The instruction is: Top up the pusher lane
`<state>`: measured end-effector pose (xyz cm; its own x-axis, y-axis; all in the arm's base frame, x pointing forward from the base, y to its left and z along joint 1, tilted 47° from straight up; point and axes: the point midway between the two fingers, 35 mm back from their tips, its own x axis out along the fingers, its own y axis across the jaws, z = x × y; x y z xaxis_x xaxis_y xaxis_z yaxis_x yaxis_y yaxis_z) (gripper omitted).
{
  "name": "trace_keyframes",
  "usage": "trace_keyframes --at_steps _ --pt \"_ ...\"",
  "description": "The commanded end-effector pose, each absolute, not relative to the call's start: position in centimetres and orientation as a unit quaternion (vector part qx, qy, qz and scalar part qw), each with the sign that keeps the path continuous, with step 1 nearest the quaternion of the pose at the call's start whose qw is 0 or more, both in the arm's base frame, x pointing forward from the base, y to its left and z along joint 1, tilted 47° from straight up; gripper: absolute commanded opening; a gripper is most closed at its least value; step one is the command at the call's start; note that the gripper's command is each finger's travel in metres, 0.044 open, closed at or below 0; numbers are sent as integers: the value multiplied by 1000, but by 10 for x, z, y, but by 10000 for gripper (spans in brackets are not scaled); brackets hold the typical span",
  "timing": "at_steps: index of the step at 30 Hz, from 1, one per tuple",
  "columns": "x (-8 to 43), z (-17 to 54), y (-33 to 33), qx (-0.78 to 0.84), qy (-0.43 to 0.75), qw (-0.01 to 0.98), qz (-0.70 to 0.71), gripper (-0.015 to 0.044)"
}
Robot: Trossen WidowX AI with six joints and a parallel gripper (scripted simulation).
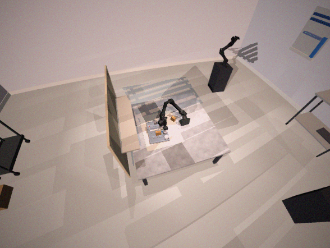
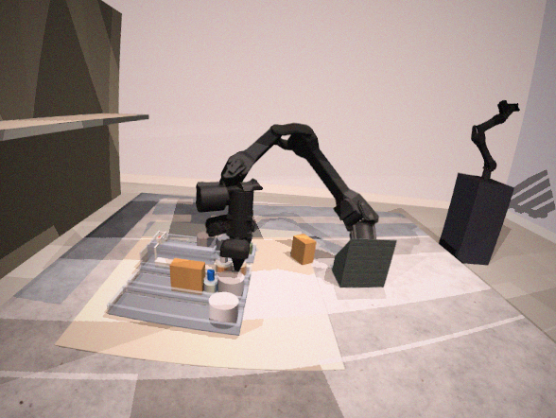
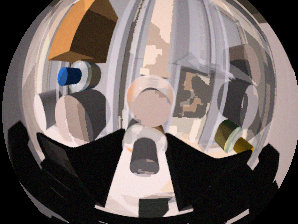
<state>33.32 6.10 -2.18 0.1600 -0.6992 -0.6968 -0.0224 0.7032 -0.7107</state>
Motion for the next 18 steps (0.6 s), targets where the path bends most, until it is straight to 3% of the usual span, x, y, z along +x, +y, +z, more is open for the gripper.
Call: trace_keyframes --at_steps 1,18 --pt "337 -21 57 -300 594 704 -247 0" --pt "337 -23 54 -301 594 704 -247 0"
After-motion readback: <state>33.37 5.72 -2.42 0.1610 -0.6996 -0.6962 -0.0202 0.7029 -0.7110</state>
